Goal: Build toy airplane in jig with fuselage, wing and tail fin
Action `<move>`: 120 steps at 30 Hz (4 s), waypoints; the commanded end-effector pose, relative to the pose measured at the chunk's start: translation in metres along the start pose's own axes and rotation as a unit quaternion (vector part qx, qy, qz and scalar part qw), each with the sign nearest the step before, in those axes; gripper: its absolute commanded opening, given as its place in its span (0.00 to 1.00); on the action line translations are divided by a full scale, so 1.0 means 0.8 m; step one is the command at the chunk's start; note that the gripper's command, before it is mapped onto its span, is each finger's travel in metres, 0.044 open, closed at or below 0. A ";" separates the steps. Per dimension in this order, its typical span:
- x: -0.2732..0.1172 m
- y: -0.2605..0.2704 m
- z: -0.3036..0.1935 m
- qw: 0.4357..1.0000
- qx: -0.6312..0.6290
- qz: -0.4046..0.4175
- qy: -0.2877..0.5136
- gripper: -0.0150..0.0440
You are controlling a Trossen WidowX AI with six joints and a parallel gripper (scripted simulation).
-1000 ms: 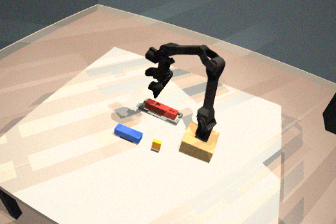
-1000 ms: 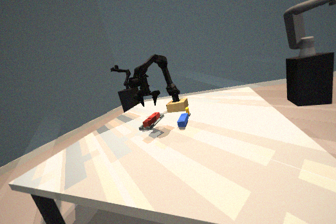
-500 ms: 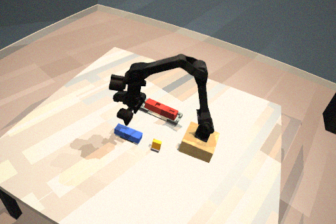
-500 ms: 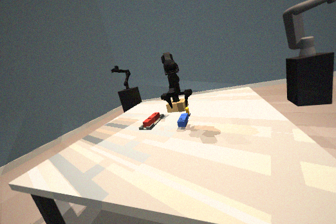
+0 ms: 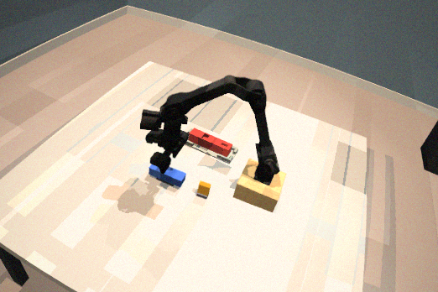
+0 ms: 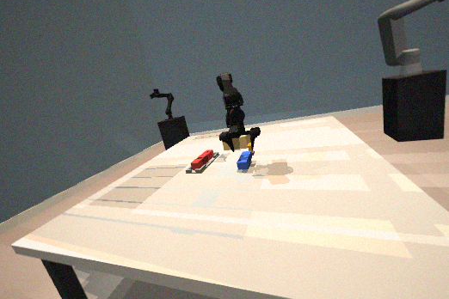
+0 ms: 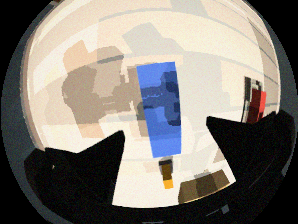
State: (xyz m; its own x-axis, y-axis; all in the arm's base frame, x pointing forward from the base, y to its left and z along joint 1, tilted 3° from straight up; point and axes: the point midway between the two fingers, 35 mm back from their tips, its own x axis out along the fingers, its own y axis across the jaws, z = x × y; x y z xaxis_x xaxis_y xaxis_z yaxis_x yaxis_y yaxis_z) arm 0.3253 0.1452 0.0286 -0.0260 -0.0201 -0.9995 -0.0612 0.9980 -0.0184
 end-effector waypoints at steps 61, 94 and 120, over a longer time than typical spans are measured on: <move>0.034 0.001 0.005 1.000 -0.001 0.000 0.000 0.25; -0.093 0.000 0.000 1.000 0.002 0.001 -0.003 0.25; -0.079 -0.095 0.013 0.980 -0.197 -0.002 -0.004 0.25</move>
State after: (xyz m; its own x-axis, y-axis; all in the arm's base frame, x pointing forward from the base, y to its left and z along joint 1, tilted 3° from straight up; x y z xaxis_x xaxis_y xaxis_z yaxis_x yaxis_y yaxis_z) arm 0.3412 0.0798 0.0935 -0.0198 -0.0191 -0.9996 -0.4036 0.9149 -0.0095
